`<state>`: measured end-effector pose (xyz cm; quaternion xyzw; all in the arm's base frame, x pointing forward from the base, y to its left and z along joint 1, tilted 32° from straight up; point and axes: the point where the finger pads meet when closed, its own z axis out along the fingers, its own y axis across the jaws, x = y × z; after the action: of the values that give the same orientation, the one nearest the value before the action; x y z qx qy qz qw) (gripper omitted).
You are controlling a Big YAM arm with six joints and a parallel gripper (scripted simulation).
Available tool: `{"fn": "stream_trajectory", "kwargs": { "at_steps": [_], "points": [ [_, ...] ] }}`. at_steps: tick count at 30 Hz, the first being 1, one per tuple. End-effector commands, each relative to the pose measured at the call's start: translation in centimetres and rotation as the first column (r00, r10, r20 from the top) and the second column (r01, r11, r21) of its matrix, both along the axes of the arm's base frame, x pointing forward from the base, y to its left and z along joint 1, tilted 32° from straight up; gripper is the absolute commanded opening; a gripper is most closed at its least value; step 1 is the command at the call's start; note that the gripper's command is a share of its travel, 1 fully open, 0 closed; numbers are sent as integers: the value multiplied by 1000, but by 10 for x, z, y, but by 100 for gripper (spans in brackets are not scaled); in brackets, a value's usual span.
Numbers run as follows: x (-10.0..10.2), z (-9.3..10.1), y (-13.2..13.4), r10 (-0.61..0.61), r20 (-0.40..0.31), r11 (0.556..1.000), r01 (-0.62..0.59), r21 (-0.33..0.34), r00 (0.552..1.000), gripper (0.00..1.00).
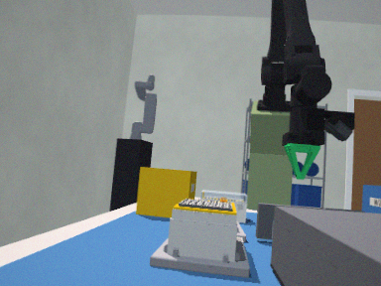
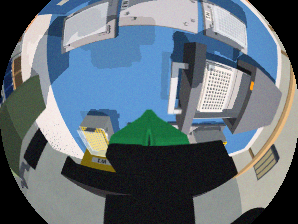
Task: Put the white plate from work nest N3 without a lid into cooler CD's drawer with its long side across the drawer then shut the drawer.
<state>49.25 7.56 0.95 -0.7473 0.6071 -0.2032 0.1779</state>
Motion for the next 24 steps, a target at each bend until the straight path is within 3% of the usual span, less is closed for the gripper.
{"fn": "stream_trajectory", "kwargs": {
  "at_steps": [1, 24],
  "points": [
    [6, 9, 2, 5, 24, 1000, -5, 5, 1000, 0],
    [24, -18, -1, 6, 24, 1000, -6, 1, 1000, 0]
  ]
}}
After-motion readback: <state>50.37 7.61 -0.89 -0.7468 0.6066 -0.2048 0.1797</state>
